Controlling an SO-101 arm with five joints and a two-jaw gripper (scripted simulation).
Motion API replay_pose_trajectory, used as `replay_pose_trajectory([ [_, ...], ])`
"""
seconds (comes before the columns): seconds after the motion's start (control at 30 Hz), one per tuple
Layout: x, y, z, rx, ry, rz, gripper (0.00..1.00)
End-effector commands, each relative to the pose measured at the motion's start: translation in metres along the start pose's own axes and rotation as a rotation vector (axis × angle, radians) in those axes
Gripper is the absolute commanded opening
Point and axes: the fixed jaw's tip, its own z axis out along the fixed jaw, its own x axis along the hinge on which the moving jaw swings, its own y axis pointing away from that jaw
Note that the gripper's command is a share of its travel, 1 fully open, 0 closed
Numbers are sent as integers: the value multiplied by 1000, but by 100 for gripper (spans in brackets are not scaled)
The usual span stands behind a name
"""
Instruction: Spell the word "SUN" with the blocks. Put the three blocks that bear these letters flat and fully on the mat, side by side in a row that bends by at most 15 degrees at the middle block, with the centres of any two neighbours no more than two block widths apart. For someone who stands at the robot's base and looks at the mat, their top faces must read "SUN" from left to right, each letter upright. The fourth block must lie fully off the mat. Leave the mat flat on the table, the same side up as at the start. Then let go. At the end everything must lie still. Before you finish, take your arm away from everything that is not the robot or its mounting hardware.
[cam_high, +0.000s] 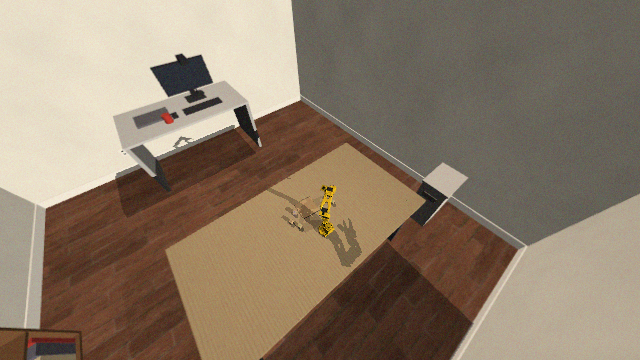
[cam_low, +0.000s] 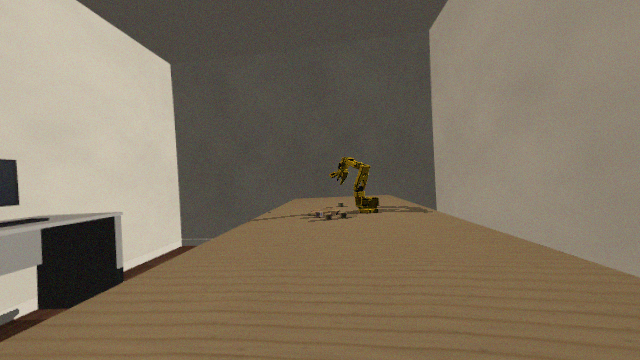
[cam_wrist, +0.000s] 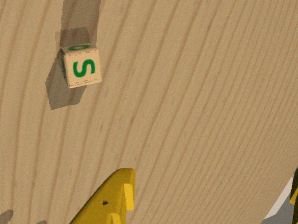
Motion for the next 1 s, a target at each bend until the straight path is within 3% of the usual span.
replay_pose_trajectory([
  [0.0, -3, -9, -10, 74, -17, 11, 32],
  [0.2, -3, -8, -9, 69, -16, 11, 32],
  [0.33, -2, -6, -2, 31, -9, 11, 32],
  [0.6, 0, 10, 31, -172, 27, 10, 32],
  [0.67, 0, 10, 31, -172, 27, 10, 32],
  [0.83, 3, 24, 51, -315, 53, 10, 32],
  [0.97, 4, 33, 61, -390, 67, 10, 32],
])
